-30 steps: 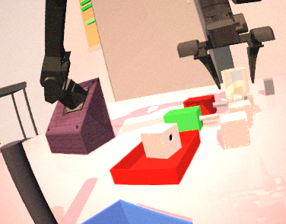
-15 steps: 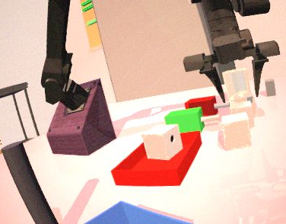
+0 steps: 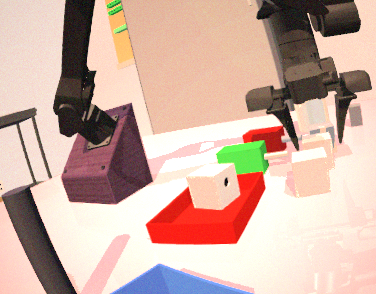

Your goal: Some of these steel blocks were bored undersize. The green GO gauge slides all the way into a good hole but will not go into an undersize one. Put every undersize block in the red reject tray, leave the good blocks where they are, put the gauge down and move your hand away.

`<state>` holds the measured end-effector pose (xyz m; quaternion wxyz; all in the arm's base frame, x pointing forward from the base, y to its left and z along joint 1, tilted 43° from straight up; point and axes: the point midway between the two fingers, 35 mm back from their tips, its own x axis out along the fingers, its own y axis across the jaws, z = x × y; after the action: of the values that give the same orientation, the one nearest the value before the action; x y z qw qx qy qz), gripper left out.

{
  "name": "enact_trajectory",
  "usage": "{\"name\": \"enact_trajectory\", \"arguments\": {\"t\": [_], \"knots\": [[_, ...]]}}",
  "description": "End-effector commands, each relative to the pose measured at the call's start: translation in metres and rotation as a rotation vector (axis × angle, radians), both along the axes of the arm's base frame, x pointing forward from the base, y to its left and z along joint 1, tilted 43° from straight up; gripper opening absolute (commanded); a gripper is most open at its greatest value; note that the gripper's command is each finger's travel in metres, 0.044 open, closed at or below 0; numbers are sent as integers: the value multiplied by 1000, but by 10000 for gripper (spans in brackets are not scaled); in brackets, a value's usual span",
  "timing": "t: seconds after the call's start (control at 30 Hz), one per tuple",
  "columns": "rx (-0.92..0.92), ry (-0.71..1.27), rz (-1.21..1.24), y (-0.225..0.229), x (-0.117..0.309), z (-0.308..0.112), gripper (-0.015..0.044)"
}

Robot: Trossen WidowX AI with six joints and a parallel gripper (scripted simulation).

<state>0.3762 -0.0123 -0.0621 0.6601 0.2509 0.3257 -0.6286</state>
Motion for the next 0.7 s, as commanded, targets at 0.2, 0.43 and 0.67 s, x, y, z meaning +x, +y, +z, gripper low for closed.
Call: {"name": "enact_trajectory", "arguments": {"t": [0.2,0.43,0.67], "knots": [[-8,9,4,-12,-3,-13,325],[-9,10,4,-17,-3,-18,325],[-3,2,-2,-15,-2,-16,220]]}}
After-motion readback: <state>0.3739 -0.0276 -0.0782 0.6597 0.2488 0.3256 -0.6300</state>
